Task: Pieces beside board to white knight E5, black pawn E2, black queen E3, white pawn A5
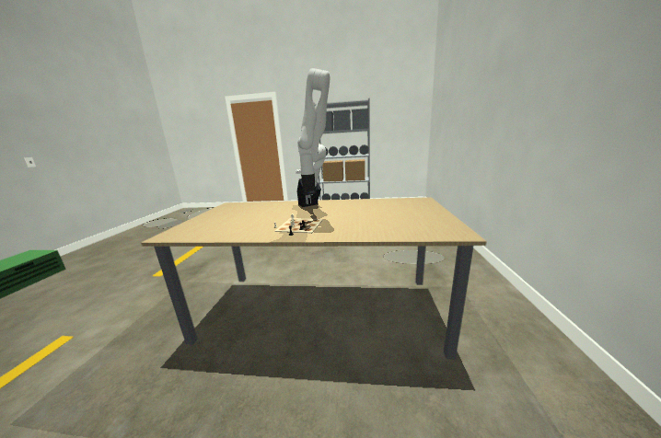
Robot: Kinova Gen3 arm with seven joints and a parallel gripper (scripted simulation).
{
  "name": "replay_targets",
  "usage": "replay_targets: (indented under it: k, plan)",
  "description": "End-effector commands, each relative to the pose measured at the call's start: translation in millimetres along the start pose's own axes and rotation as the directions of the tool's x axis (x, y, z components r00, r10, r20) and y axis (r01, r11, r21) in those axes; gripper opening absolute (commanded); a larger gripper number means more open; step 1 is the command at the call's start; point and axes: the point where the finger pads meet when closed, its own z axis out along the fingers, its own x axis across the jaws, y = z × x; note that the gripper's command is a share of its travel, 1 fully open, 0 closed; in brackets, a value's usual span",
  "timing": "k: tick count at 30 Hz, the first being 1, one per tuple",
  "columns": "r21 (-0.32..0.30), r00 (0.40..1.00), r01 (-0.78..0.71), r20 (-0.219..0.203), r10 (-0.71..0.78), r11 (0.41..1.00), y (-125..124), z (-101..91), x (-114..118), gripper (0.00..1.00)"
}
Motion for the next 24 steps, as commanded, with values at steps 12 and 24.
replay_targets:
  k: [12,24]
  plan:
    - [-0.009,1.000,0.000,0.010,0.000,1.000,0.1,3.3,-0.1,0.00]
    - [-0.007,1.000,0.000,0.009,0.000,1.000,1.2,10.3,-0.9,0.00]
